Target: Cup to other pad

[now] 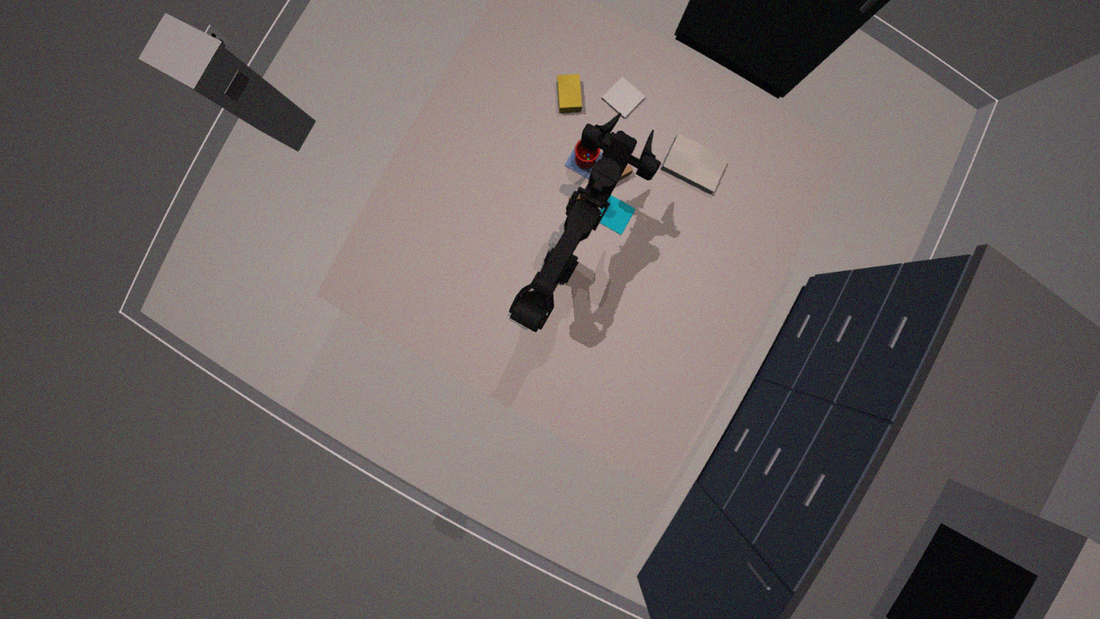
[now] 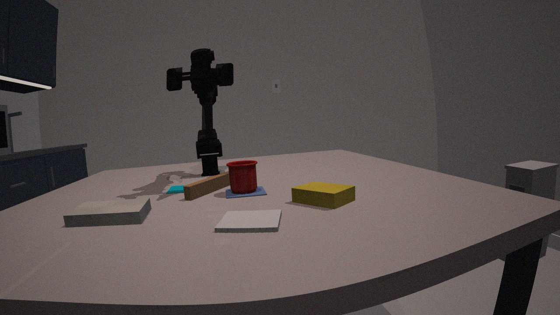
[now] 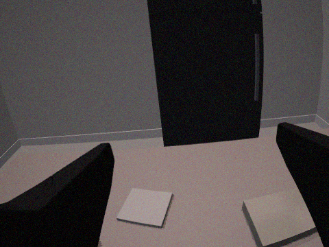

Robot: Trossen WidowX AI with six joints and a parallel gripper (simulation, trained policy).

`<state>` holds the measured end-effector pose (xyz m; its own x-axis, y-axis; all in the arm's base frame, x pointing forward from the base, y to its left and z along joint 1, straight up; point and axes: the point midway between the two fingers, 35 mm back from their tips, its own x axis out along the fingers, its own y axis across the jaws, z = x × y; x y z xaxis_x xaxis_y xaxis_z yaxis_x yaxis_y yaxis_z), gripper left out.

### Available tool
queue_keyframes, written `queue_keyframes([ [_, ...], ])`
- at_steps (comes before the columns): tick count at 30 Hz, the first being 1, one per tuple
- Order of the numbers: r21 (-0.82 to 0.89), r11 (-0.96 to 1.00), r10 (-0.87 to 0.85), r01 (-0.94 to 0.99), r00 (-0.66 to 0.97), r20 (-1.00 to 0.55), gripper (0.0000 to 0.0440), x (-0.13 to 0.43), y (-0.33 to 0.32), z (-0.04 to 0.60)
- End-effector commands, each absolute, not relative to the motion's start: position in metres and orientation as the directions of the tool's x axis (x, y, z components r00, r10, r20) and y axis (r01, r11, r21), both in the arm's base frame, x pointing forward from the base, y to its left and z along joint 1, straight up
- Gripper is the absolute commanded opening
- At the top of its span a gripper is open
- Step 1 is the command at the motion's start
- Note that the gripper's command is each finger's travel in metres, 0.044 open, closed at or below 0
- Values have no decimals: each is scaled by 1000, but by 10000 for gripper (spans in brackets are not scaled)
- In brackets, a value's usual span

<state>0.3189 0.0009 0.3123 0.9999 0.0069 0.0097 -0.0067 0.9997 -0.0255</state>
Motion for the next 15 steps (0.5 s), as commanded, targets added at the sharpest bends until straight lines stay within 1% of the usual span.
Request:
queue_keyframes([
  [1,-26,1000,9,-9,1000,10,374,319,2,314],
  [12,-8,1000,14,-14,999,-47,86,327,6,319],
  [14,2,1000,14,-14,998,-66,53,329,8,319],
  [15,8,1000,16,-15,997,-76,54,330,8,319],
])
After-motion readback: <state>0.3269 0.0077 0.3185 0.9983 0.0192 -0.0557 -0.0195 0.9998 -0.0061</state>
